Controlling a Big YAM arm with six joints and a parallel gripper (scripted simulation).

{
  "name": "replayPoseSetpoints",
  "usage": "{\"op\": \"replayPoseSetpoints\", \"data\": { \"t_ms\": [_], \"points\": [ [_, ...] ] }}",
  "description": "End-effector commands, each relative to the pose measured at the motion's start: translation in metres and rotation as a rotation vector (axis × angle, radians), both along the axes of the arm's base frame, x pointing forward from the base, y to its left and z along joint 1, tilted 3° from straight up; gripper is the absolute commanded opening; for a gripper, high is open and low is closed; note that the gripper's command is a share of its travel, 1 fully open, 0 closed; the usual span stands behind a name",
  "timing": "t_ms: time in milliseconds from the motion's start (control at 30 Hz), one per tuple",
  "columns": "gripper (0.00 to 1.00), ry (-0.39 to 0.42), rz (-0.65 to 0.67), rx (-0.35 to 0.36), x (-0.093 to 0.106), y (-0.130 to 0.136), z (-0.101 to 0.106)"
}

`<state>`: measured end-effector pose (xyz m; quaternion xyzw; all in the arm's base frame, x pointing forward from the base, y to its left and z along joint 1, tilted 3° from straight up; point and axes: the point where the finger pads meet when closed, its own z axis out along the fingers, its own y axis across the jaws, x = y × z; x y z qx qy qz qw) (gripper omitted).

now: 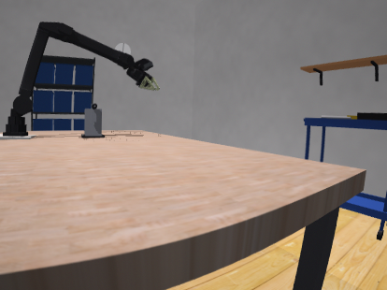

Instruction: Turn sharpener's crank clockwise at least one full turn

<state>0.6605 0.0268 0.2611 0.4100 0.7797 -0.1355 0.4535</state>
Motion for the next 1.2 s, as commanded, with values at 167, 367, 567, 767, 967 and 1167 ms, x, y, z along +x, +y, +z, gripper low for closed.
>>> {"op": "replayPoseSetpoints", "data": {
  "t_ms": [167, 367, 567, 767, 967, 1167],
  "points": [
    [0.51, 0.044, -0.048, 0.086, -0.026, -0.041, 0.005],
    [0.51, 0.052, -0.056, 0.113, -0.019, -0.054, 0.002],
    [0.51, 0.087, -0.059, 0.153, -0.051, -0.077, -0.004],
    [0.51, 0.162, -0.106, 0.241, -0.078, -0.096, -0.015],
    [0.51, 0.172, -0.126, 0.295, -0.072, -0.108, -0.012],
    [0.51, 0.231, -0.157, 0.355, -0.118, -0.123, -0.026]
  ]
}}
